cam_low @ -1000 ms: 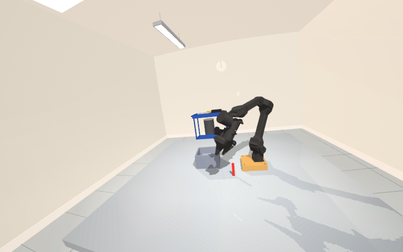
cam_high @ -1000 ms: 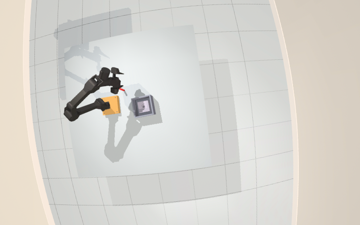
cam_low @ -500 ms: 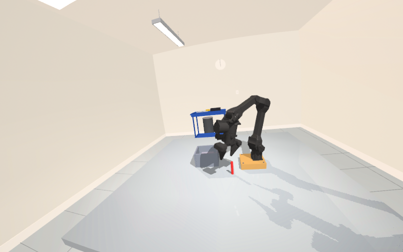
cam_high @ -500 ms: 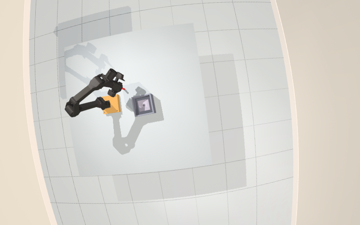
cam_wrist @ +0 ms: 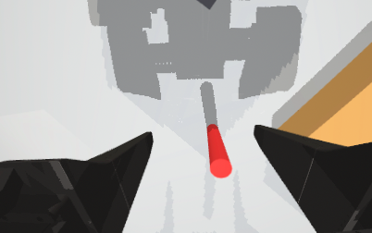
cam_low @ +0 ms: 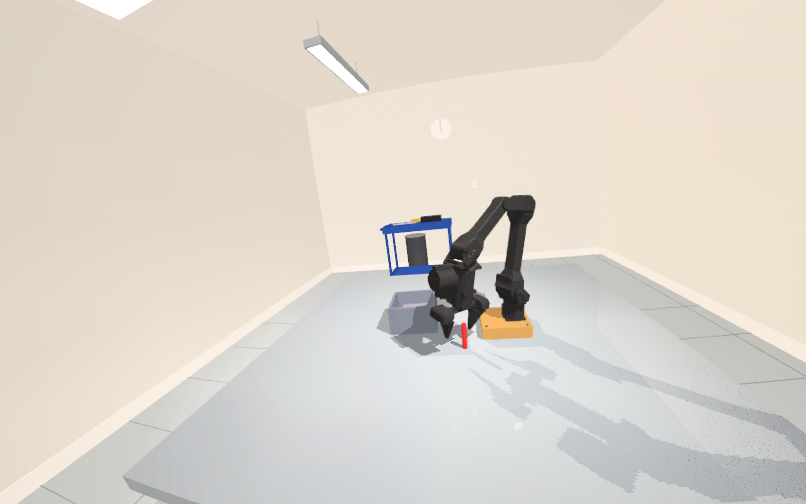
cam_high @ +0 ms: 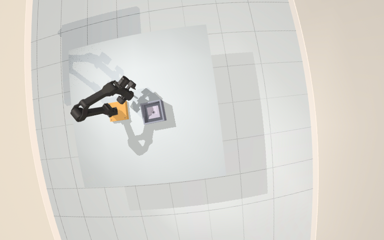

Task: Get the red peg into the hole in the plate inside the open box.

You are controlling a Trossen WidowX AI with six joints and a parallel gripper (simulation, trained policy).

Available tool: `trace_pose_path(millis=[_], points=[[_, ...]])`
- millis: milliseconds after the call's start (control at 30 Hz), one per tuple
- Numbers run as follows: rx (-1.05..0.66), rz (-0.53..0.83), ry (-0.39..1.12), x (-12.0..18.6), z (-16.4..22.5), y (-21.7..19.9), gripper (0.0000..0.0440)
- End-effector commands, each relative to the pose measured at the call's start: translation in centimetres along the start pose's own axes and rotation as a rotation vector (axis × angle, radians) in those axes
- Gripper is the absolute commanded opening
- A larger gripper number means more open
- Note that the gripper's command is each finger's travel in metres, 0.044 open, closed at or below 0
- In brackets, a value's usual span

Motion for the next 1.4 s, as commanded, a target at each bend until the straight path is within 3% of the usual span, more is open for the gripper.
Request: trace_pose_path(millis=[0, 133, 600, 1367], points=[[-0.033, -0.005, 0.011, -1.2, 0.3, -0.1, 0.0438], [-0.068, 0.001, 0.024, -2.2, 0.5, -0.4, 0.0373], [-0.105, 0.028, 0.122, -2.6, 0.1, -0.5, 0.0007], [0.018, -0.045, -0.117, 4.8, -5.7, 1.0, 0.0000]])
Point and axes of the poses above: the point midway between the two fingers, 35 mm back from their tips, its own x axis back along the fingers, its own y axis across the jaws, z = x × y, the point moved 7 cm from there along x, back along the fingers, and after that the axes turned 6 degrees about x, right-handed, at the moved point
